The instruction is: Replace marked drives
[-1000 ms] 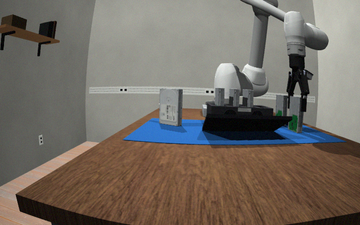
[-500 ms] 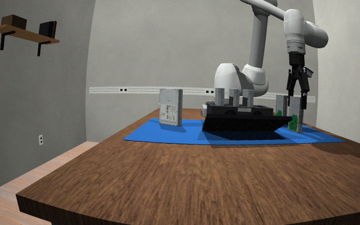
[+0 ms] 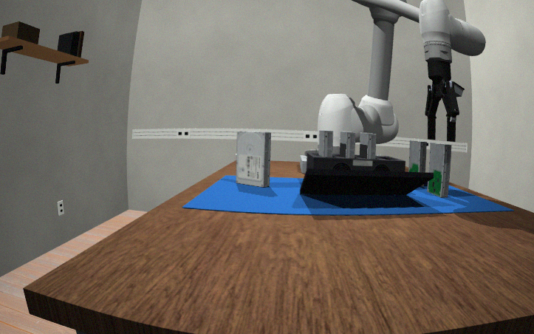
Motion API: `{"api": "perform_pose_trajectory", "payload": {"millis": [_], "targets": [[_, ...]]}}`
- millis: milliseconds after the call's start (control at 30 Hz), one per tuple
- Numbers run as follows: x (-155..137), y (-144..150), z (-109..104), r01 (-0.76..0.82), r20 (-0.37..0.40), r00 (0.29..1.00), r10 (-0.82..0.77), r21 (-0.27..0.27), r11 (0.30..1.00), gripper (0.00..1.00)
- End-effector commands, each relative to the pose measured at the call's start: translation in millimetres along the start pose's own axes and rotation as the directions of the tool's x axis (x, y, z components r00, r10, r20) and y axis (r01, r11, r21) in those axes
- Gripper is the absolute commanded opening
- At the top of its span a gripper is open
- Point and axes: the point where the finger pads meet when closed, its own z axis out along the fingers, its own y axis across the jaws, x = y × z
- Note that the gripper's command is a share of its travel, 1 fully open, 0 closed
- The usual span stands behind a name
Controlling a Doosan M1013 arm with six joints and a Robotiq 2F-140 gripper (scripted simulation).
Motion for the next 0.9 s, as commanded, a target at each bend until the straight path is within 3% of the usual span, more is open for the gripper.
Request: {"api": "perform_pose_trajectory", "payload": {"millis": [0,267,667,700,867], "targets": [[0,0,-20,0.000,-0.001,1.000,0.000,-0.001,1.000,0.89],[0,0,-50,0.000,-0.001,1.000,0.000,-0.001,1.000,0.89],[0,0,-60,0.000,-0.001,1.000,0.000,-0.001,1.000,0.89],[0,0,-60,0.000,-0.001,1.000,0.000,-0.001,1.000,0.10],[0,0,-60,0.000,-0.001,1.000,0.000,-0.001,1.000,0.10]]}}
